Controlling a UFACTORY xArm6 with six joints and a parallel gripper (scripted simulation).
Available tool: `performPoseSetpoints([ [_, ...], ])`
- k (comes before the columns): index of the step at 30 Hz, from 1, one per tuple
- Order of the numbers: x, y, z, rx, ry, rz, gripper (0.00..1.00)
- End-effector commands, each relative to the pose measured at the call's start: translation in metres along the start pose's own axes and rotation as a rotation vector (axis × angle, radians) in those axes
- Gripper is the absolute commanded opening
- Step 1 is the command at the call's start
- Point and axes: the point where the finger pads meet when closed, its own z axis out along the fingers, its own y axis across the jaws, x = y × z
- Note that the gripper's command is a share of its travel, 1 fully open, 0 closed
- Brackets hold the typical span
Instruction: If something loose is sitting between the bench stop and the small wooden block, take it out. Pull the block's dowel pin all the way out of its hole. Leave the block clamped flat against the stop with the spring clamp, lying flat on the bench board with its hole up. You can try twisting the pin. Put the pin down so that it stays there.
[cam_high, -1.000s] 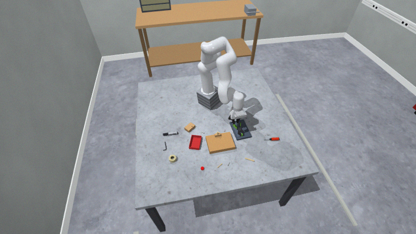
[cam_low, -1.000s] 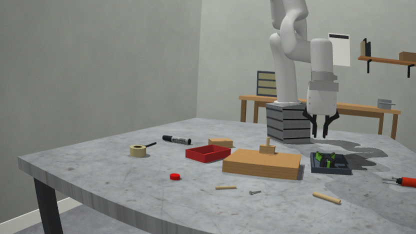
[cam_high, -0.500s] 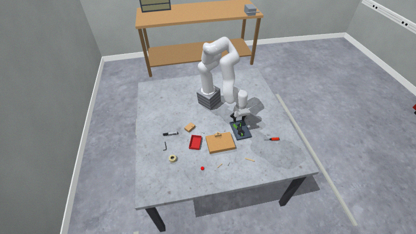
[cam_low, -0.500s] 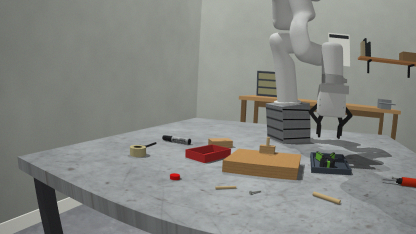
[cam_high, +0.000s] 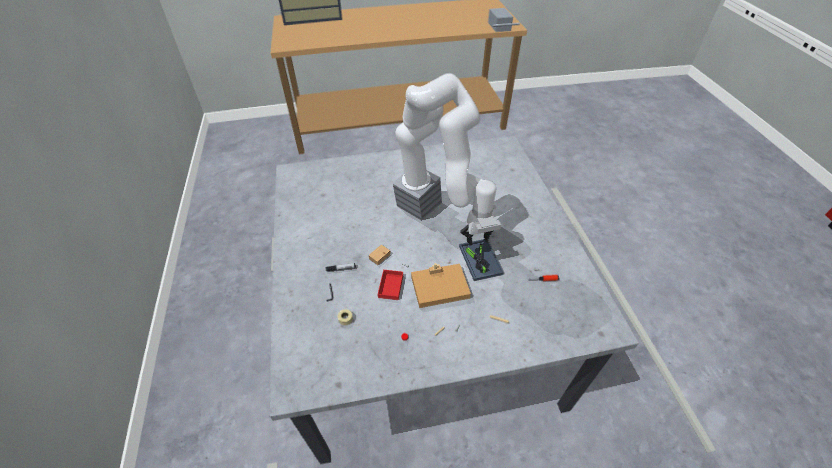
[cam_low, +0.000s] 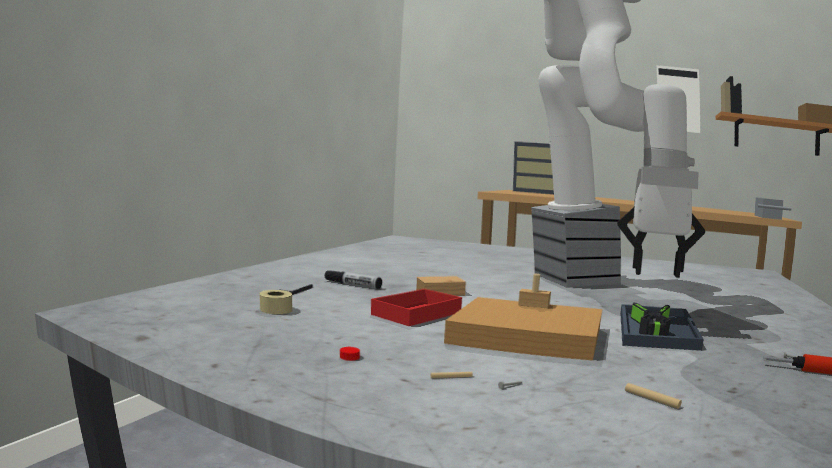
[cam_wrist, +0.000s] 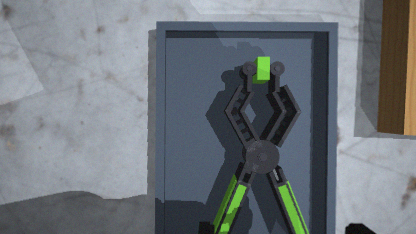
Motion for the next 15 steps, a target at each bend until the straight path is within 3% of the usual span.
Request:
performPoseSetpoints([
  [1, 0.0011, -0.0006, -0.0008, 0.001, 0.003, 0.000, 0.72],
  [15, 0.0011, -0.0006, 0.0007, 0.001, 0.003, 0.000, 0.72],
])
